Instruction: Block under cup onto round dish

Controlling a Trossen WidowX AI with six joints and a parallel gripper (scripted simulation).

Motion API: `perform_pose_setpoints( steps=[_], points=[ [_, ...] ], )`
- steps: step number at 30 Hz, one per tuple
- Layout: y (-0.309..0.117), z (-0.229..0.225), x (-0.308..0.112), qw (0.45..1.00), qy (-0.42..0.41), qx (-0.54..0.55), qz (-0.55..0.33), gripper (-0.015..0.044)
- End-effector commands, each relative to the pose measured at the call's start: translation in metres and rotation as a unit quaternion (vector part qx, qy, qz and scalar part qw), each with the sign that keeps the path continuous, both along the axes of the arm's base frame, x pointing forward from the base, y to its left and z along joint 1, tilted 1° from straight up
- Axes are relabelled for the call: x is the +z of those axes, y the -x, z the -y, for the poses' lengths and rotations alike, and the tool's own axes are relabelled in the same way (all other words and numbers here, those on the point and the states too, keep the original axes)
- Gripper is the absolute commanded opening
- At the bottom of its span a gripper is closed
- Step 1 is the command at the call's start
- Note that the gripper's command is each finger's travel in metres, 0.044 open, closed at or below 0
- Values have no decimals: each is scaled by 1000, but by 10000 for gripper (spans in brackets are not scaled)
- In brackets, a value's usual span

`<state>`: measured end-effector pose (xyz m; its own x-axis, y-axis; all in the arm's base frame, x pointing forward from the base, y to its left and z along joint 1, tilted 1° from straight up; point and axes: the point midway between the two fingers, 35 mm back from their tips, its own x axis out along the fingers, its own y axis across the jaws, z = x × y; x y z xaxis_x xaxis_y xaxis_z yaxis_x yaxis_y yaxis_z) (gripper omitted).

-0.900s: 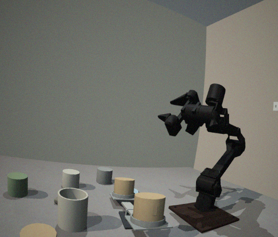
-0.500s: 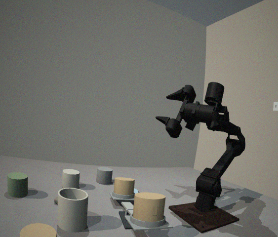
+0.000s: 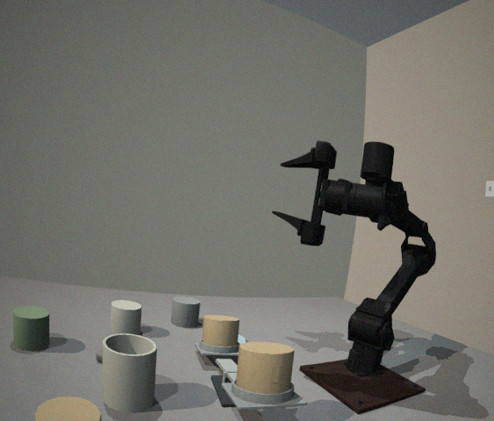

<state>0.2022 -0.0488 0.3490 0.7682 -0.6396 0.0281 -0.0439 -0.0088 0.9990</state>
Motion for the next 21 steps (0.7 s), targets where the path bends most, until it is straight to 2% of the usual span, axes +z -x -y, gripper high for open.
perform_pose_setpoints(
  steps=[1, 11, 21],
  points=[
    [-6, -7, -1, 998, 40, 25, -42, 440],
    [-16, -24, -10, 972, 148, 95, -153, 440],
    [-20, -40, -24, 918, 251, 169, -254, 440]
  ],
)
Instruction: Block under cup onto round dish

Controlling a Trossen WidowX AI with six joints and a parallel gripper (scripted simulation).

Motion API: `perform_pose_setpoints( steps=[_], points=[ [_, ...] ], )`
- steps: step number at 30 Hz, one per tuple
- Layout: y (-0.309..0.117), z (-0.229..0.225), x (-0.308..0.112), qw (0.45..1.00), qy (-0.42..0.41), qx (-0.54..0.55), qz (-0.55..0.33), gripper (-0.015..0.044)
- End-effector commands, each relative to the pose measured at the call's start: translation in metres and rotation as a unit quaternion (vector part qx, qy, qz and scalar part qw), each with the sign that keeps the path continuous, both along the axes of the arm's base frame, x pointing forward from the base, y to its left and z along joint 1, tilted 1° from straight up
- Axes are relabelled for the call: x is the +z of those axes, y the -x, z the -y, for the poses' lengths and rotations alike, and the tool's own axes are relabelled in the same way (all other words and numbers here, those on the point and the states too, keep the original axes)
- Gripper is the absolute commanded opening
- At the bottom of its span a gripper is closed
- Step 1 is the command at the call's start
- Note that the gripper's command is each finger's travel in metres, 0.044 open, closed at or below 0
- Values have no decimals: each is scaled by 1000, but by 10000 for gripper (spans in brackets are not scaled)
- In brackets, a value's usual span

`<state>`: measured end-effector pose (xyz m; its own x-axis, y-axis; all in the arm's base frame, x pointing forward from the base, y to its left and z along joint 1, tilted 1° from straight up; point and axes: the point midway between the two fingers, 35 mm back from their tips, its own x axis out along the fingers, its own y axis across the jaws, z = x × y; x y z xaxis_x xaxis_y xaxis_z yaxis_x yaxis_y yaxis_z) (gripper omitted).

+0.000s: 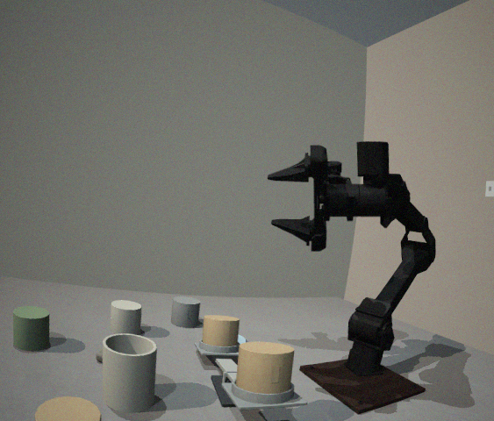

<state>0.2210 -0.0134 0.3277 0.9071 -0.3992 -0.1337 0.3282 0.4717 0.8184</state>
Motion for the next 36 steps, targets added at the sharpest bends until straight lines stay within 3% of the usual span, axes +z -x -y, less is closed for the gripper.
perform_pose_setpoints(
  steps=[1, 18, 36],
  points=[
    [-2, -7, -5, 998, 38, 31, -39, 440],
    [8, -33, -36, 938, 206, 187, -206, 440],
    [42, -54, -70, 799, 340, 366, -335, 440]
  ],
)
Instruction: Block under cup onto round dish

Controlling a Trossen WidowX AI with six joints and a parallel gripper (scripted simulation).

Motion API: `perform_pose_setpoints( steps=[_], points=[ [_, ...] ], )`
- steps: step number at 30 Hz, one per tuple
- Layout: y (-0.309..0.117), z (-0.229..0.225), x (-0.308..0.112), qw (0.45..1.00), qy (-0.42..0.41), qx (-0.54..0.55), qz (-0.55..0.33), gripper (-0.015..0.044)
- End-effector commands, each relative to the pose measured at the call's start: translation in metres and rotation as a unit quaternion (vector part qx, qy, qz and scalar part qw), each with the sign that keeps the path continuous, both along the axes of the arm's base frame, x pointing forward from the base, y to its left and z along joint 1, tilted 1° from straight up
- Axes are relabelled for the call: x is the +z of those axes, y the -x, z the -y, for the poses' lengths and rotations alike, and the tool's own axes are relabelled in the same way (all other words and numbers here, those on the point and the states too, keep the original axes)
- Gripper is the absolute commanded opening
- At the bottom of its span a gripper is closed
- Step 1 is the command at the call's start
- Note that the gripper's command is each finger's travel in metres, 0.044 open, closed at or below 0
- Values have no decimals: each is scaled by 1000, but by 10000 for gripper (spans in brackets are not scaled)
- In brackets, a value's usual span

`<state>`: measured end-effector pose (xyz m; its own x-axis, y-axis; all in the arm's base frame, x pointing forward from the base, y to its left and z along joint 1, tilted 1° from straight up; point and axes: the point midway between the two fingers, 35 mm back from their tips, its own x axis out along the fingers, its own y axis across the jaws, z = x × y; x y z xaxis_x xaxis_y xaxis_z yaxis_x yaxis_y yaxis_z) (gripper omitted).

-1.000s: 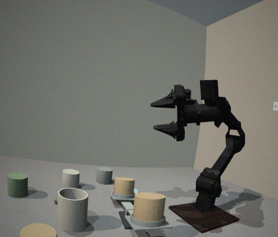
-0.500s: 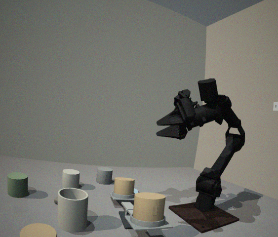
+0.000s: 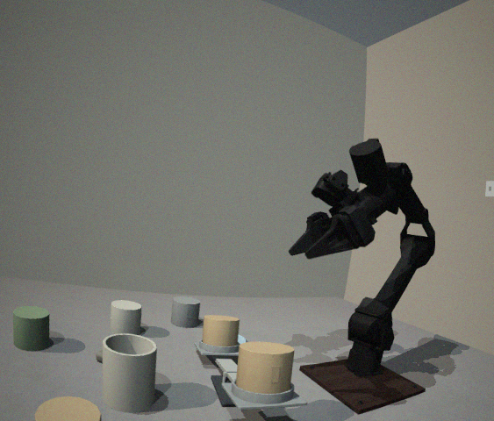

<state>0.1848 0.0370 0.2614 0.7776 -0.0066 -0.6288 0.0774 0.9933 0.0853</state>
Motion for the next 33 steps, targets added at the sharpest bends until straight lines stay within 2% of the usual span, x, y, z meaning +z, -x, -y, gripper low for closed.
perform_pose_setpoints(
  steps=[1, 10, 22, 33],
  points=[
    [8, -4, -5, 998, 24, 43, -32, 440],
    [13, -6, -9, 994, 47, 76, -57, 440],
    [-21, 5, -19, 958, 191, 169, -133, 440],
    [-53, 24, -34, 891, 289, 280, -210, 440]
  ],
)
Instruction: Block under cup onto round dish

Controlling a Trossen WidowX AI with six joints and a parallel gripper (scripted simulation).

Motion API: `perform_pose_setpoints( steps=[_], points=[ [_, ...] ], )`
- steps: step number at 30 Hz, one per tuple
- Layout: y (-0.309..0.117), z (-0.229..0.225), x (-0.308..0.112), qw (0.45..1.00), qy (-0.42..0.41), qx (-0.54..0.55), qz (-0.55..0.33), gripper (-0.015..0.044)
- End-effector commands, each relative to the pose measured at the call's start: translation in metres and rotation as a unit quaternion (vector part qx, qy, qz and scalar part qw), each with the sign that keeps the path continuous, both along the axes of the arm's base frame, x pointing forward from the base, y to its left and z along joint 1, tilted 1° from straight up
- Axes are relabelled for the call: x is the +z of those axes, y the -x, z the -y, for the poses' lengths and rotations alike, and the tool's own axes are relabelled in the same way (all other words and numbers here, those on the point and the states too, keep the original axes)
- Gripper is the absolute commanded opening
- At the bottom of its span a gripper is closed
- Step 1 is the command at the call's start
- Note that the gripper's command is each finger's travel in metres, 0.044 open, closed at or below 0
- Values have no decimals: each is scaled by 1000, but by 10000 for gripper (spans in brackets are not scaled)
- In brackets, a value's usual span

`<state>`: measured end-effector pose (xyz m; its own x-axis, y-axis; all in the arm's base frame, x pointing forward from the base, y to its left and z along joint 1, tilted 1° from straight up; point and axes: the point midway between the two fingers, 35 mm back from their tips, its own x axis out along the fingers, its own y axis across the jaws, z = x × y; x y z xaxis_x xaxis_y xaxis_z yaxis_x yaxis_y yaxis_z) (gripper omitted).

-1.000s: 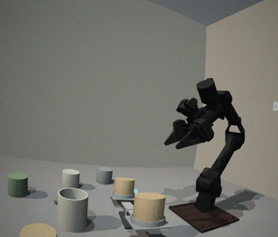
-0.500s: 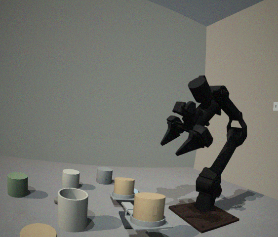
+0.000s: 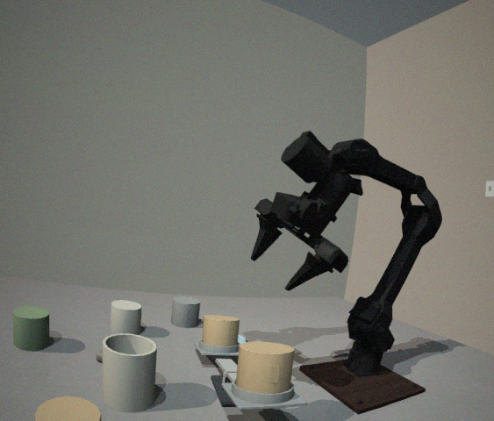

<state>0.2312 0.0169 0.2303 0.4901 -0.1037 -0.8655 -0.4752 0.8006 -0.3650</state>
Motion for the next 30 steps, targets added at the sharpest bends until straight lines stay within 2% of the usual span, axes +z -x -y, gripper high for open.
perform_pose_setpoints(
  steps=[1, 15, 30],
  points=[
    [-9, 6, -5, 998, 27, 43, -32, 440],
    [-42, 42, -33, 959, 92, 220, -150, 440],
    [-65, 94, -72, 864, 89, 435, -237, 440]
  ],
)
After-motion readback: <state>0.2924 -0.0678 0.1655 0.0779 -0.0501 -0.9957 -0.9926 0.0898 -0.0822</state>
